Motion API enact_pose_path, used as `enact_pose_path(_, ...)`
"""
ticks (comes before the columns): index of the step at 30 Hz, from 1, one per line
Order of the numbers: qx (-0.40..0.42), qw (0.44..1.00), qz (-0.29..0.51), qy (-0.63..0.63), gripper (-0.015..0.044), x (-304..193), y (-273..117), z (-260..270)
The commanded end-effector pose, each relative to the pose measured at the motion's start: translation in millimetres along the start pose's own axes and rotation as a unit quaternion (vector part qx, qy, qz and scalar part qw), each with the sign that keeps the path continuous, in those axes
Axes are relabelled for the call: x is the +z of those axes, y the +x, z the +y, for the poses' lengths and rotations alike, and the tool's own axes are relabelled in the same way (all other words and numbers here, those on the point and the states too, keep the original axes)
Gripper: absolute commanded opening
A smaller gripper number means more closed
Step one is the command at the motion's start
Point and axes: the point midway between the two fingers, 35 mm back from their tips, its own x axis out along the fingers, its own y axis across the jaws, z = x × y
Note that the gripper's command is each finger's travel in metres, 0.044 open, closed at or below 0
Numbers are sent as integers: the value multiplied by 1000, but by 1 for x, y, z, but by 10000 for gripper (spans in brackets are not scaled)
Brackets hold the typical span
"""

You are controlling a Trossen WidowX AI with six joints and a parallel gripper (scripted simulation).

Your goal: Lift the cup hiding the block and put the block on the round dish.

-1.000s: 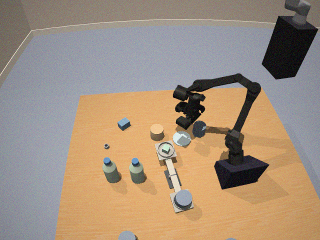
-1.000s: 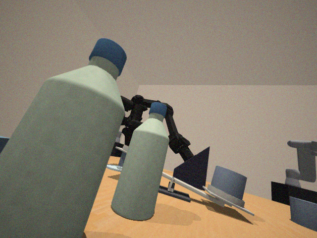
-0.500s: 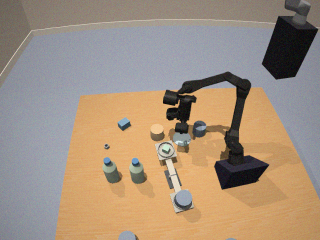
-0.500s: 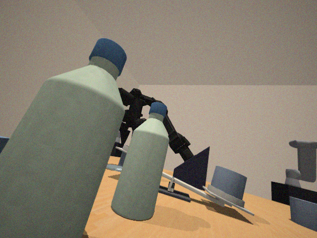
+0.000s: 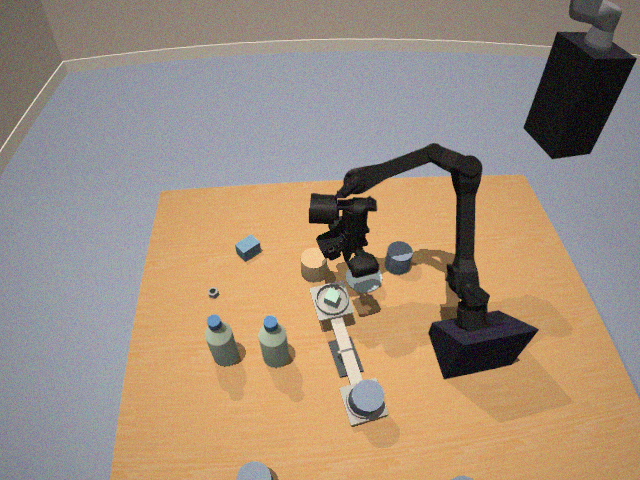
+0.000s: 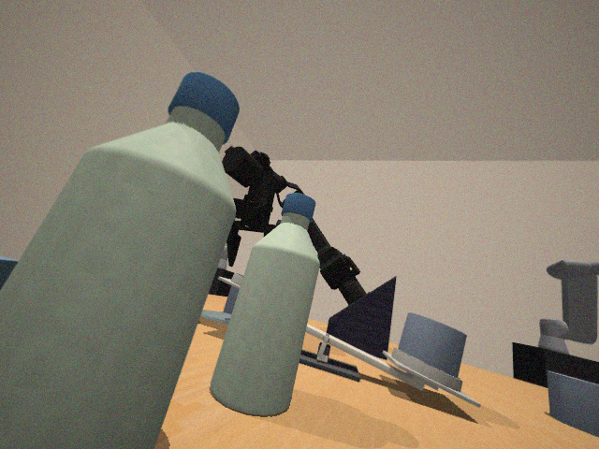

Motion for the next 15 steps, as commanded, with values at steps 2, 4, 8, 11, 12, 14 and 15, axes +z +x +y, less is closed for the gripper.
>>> enact_pose_path(2,-7,995,6,-100,260,19,-4,12)
enact_pose_path(4,-9,991,8,-134,260,25,-5,16)
enact_pose_path(8,-14,980,12,-200,260,36,-8,26)
enact_pose_path(11,-18,968,16,-249,260,44,-11,34)
enact_pose_path(12,-19,964,17,-266,260,47,-11,37)
enact_pose_path(14,-22,954,19,-298,260,53,-13,42)
enact_pose_path(15,-24,949,20,-314,260,55,-14,45)
